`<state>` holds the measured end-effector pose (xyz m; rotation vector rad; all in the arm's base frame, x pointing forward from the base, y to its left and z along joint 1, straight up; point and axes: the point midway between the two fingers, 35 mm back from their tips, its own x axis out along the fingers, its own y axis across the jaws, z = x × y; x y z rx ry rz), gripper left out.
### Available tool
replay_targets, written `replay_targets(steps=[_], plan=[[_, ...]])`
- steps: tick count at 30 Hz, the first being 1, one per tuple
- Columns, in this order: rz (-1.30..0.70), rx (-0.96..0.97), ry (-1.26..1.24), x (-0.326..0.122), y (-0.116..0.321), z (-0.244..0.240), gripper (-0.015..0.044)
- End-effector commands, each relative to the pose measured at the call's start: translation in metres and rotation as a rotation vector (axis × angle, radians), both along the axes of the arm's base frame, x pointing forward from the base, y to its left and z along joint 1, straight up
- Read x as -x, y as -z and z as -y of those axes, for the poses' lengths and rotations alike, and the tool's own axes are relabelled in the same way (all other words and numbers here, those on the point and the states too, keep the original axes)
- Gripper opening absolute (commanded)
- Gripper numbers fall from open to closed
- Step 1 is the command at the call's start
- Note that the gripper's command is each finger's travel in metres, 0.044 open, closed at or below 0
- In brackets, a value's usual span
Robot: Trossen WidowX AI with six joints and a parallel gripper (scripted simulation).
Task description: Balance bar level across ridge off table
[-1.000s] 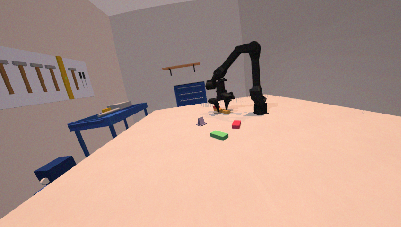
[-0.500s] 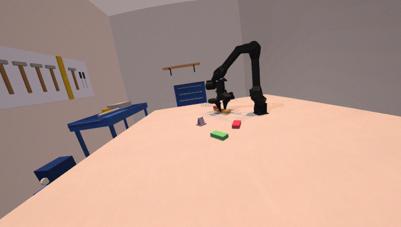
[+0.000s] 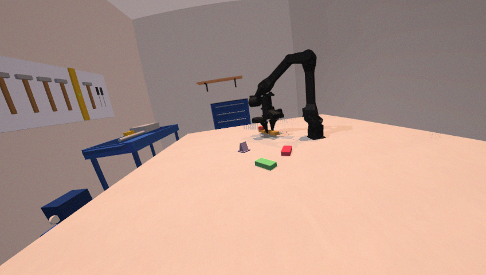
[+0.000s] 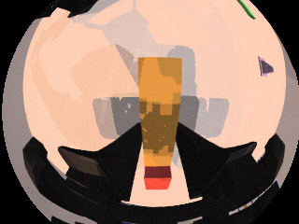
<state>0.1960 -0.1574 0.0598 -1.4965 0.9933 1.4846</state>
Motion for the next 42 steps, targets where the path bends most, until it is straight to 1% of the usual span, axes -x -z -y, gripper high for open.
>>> replay_targets(steps=[1,28,42], plan=[[0.013,0.012,0.002,-0.003,-0.012,0.002,0.0000],[0.011,0.015,0.005,0.001,-0.077,-0.001,0.0000],[0.014,0.013,-0.037,-0.035,-0.081,-0.021,0.0000]])
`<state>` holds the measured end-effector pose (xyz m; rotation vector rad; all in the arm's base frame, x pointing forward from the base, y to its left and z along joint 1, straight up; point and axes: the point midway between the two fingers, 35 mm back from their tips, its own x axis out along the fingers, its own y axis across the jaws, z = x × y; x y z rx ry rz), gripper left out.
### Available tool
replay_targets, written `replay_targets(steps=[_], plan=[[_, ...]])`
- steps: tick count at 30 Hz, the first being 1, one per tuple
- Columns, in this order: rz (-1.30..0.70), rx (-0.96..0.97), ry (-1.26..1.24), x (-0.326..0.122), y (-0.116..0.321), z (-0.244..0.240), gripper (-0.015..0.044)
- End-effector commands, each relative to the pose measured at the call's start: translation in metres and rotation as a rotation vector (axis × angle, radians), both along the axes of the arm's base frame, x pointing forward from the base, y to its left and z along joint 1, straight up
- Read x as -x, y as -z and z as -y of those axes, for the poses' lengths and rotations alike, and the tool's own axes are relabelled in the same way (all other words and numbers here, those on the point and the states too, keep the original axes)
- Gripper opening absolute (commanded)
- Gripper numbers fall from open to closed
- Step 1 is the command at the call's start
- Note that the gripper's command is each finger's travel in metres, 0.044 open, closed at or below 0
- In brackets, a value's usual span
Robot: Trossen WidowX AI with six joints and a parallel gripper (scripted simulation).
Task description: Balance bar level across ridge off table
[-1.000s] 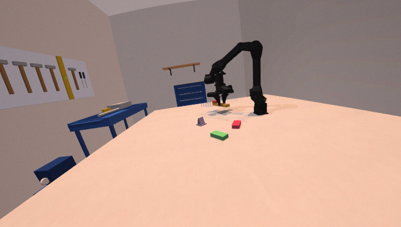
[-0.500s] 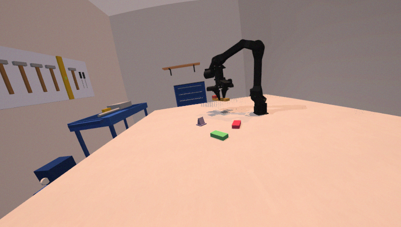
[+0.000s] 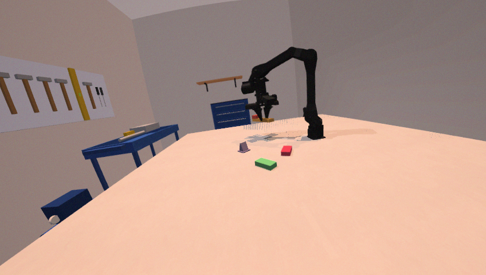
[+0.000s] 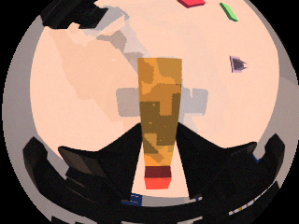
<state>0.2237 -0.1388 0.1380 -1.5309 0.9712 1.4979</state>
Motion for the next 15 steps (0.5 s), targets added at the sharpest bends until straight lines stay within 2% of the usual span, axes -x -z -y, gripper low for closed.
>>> replay_targets(steps=[1,15], plan=[[0.004,0.007,-0.005,-0.010,-0.003,-0.005,0.0000],[0.007,0.005,-0.050,-0.044,-0.006,-0.035,0.0000]])
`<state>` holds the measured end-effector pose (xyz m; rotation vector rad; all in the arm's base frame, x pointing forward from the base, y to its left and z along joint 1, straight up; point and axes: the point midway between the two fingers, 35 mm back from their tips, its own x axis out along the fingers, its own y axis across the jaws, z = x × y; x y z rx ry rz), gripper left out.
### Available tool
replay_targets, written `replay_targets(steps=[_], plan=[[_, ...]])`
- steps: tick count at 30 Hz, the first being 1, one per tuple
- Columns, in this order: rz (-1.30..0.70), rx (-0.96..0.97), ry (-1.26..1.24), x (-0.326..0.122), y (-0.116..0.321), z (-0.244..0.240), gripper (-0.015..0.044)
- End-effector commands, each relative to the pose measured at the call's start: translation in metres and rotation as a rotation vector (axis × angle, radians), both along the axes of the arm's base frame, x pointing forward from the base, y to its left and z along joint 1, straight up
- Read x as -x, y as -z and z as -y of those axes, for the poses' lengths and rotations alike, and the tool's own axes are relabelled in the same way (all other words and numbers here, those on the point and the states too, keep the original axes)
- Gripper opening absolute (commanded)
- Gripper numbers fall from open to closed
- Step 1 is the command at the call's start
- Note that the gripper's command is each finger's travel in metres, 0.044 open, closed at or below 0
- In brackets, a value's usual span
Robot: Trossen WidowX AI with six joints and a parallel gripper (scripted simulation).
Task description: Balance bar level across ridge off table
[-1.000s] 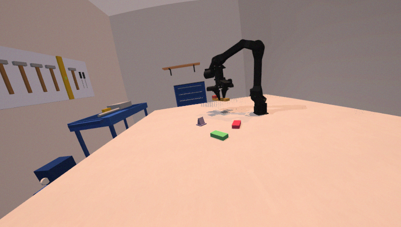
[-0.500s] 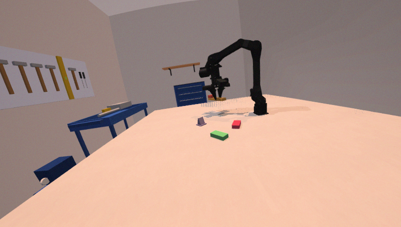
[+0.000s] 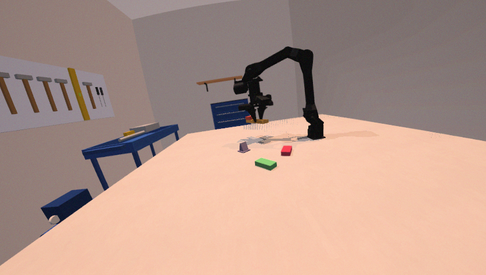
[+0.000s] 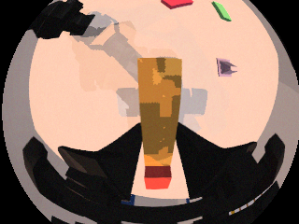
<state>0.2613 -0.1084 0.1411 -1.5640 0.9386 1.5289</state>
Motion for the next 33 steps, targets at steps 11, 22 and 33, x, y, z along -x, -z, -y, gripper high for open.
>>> replay_targets(steps=[11,22,33], plan=[[0.007,0.004,-0.038,-0.031,-0.004,-0.034,0.0000],[0.008,0.002,-0.073,-0.052,-0.004,-0.068,0.0000],[0.010,0.000,-0.108,-0.067,-0.004,-0.106,0.0000]])
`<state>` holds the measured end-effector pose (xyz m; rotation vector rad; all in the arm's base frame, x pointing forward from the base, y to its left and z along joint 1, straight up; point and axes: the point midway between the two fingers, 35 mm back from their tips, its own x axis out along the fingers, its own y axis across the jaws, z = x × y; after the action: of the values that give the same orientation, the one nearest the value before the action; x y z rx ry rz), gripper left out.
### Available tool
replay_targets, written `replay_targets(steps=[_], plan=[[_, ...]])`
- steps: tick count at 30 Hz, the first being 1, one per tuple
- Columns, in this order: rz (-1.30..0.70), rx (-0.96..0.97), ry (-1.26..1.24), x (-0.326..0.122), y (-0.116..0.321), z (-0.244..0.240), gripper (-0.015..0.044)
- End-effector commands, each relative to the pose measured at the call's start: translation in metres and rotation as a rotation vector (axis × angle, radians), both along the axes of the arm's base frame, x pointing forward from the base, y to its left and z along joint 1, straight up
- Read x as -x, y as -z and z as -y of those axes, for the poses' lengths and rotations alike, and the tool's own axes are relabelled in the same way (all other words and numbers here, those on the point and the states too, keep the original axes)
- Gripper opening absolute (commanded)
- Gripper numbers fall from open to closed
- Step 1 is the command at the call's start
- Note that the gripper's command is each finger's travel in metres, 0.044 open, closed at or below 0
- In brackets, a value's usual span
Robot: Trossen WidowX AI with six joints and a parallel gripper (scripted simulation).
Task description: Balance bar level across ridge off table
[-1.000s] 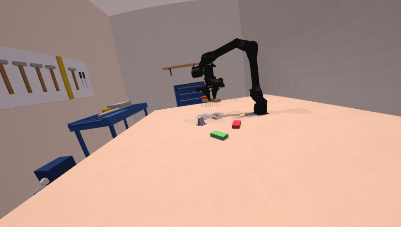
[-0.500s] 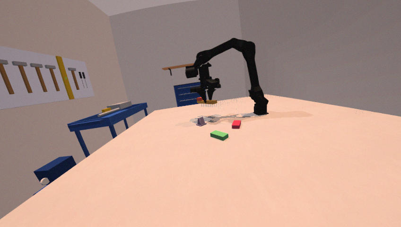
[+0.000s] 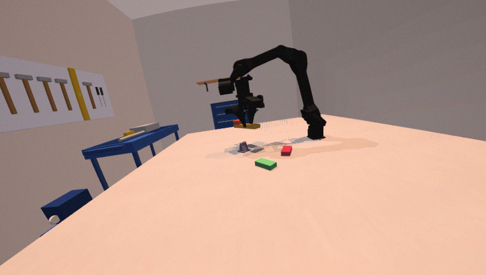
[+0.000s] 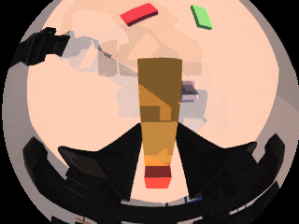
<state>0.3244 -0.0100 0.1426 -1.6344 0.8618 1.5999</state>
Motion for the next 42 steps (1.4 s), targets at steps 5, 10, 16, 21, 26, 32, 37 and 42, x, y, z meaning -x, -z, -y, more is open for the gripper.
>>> replay_targets(steps=[5,10,16,21,26,32,37,42], plan=[[0.008,0.003,-0.018,-0.010,-0.002,-0.026,0.0000],[0.008,0.002,-0.034,-0.014,-0.001,-0.044,0.0000],[0.008,0.000,-0.053,-0.017,-0.001,-0.066,0.0000],[0.008,0.000,-0.054,-0.017,0.002,-0.068,0.0000],[0.008,0.000,-0.055,-0.018,0.009,-0.070,0.0000],[0.008,0.000,-0.055,-0.019,0.019,-0.070,0.0000],[0.008,0.000,-0.055,-0.019,0.027,-0.069,0.0000],[0.008,0.000,-0.055,-0.018,0.035,-0.069,0.0000]])
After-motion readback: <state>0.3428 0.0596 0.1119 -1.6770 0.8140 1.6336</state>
